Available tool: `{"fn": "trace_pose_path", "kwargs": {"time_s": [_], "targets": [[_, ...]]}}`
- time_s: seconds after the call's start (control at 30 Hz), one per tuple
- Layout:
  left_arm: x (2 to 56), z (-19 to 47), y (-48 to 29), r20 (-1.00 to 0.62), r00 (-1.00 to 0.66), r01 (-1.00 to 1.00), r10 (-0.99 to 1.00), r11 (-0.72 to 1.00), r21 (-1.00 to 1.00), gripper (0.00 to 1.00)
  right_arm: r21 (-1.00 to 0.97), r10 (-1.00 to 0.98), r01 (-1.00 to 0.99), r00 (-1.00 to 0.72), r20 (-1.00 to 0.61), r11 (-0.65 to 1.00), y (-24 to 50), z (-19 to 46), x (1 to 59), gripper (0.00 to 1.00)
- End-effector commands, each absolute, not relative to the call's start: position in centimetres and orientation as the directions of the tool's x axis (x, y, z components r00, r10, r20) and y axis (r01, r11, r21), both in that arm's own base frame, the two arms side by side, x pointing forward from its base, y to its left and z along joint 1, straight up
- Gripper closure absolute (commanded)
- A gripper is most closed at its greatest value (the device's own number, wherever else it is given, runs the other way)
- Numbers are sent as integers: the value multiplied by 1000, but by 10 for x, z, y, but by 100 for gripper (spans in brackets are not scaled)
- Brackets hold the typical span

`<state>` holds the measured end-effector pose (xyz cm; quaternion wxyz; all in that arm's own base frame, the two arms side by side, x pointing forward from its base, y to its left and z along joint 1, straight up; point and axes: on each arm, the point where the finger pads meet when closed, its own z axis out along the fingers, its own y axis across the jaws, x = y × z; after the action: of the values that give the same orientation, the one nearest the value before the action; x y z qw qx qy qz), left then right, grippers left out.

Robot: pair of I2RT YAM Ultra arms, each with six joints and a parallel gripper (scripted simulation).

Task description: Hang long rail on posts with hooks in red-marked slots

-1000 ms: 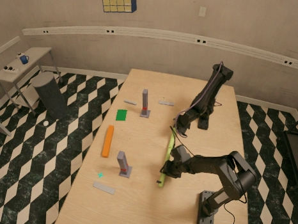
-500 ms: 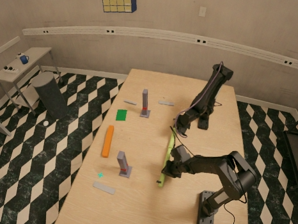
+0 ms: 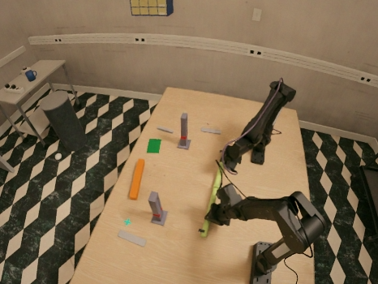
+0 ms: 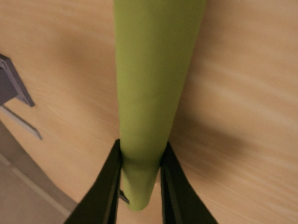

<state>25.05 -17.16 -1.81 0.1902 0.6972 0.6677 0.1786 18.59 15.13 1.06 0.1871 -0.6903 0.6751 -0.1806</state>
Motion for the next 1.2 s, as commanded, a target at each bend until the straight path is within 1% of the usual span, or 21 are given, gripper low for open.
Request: {"fn": "trace_pose_path", "kwargs": {"time_s": [0.0,0.4,0.73,0.97,1.17], "targets": [[254,-17,-174,-10,41,860,999,-30,510,81,-504,-1000,-864,20,-5,-14,152,11,187,81],[252,-11,-174,-14,32,860,999,-20,510,81,-504,-1000,-863,29,-2,-24,152,18,188,81],[250,15,-174,-19,9,857,1000,1,515,81,-508,-999,-860,51,2,-45,151,44,193,81],[255,29,-175,-18,1,853,1000,9,522,81,-514,-998,-856,60,4,-53,151,58,201,81],[269,38,-177,-17,-5,848,1000,13,529,81,-521,-998,-852,65,3,-57,149,67,217,81]]}}
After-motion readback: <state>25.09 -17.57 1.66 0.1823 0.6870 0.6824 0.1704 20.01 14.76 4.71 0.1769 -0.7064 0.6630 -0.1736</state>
